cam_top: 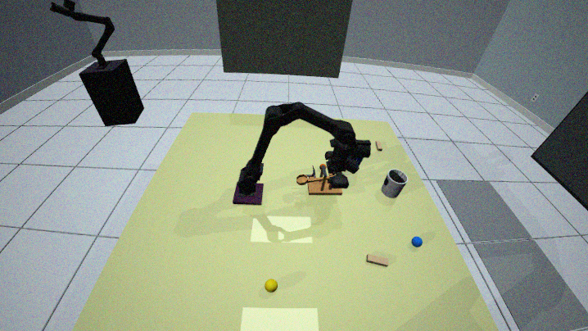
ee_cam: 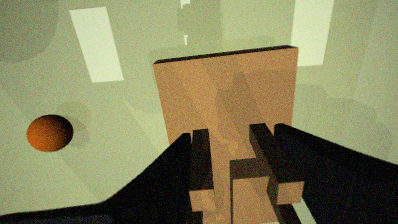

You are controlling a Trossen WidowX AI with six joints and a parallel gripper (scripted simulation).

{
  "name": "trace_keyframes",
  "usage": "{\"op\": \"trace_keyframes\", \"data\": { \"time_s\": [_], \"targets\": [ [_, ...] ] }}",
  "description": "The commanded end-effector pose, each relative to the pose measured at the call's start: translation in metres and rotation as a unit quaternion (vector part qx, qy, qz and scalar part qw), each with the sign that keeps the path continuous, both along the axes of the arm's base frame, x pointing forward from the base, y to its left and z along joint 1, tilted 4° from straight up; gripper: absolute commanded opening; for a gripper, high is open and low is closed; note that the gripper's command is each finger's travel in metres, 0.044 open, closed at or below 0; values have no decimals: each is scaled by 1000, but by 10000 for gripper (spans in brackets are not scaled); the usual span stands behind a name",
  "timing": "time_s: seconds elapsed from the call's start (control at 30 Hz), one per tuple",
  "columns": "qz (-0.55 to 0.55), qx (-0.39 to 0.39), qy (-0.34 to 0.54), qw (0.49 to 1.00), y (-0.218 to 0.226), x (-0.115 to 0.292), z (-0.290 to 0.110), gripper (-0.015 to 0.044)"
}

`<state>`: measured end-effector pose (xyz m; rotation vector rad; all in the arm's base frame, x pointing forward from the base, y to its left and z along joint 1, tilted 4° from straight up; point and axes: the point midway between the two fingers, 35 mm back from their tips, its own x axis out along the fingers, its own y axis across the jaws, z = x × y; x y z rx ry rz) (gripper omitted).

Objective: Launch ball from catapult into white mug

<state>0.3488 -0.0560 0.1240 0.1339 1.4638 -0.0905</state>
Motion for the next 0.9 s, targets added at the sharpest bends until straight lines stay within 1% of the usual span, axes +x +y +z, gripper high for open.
{"op": "trace_keyframes", "data": {
  "time_s": [0.0, 0.57, 0.77, 0.87],
  "targets": [
    [0, -2, -2, 1000, 0, 1, -4, 0],
    [-1, -2, -2, 1000, 0, 3, -32, 0],
    [2, 0, -1, 1000, 1, 3, -29, 0],
    [2, 0, -1, 1000, 1, 3, -29, 79]
  ]
}}
